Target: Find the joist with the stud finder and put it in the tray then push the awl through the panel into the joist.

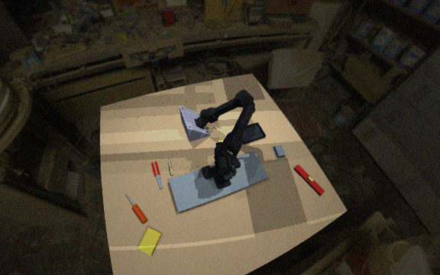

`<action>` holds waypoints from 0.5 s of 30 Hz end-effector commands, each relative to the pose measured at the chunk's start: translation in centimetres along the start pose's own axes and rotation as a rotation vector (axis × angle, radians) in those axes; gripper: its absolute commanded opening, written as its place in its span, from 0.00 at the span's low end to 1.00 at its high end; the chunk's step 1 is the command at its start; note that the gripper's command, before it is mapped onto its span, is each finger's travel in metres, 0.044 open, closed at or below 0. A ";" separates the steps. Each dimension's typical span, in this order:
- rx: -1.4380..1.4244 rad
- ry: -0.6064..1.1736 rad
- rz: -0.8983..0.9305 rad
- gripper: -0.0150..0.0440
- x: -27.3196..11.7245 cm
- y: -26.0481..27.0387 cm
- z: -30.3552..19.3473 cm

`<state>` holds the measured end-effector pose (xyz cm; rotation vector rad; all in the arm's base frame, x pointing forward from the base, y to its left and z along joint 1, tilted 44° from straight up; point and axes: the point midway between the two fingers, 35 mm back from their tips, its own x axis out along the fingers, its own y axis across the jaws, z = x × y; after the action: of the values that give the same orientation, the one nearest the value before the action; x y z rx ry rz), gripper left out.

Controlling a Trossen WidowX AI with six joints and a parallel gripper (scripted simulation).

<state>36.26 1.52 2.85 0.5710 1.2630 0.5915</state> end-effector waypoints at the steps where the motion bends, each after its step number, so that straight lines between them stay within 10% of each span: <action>1: 0.001 0.002 -0.002 0.25 0.0 -1.0 0.0; 15: 0.000 0.001 -0.003 0.25 0.0 -4.3 0.0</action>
<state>36.62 -1.07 0.43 0.5708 1.2619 0.5919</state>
